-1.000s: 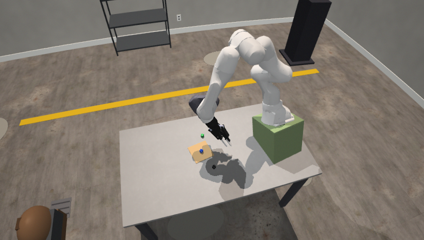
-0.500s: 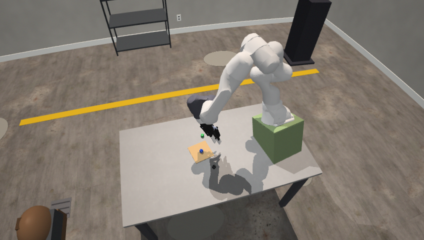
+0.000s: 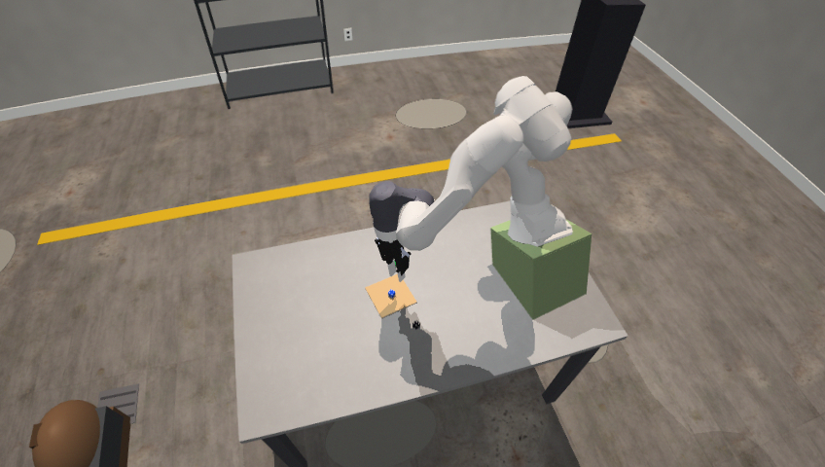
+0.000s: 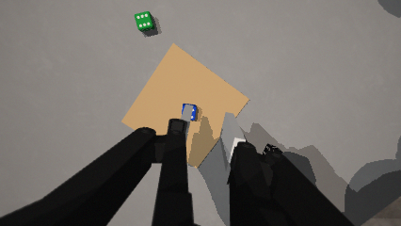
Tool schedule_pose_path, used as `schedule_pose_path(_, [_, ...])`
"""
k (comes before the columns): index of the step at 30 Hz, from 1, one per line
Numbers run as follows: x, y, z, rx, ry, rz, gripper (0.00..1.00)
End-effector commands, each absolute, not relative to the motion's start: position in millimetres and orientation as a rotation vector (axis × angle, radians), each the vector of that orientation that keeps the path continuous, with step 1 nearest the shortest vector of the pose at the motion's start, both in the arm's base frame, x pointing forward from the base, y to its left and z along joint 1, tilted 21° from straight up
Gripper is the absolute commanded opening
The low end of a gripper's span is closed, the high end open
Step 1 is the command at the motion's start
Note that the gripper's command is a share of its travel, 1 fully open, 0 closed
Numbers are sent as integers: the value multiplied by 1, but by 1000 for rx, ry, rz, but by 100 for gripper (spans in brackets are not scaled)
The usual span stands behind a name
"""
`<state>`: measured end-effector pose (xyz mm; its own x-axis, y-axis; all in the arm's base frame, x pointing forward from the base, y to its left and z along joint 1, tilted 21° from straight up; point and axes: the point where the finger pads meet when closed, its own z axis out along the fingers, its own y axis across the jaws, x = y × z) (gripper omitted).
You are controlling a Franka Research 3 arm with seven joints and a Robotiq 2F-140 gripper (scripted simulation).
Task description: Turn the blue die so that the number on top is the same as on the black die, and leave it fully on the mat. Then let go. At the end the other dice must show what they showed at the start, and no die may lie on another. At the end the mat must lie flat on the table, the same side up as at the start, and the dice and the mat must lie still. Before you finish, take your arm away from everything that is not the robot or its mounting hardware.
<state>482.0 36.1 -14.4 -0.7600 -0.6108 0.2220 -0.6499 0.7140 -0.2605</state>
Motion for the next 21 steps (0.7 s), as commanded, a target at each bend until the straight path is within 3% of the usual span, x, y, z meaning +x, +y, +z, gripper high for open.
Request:
schedule_pose_path(1, [506, 42, -3, 929, -2917, 576, 21])
schedule_pose_path(7, [508, 43, -1, 929, -2926, 586, 21])
schedule_pose_path(8, [508, 43, -1, 929, -2926, 586, 100])
schedule_pose_path(21, [508, 44, 0, 928, -2926, 585, 100])
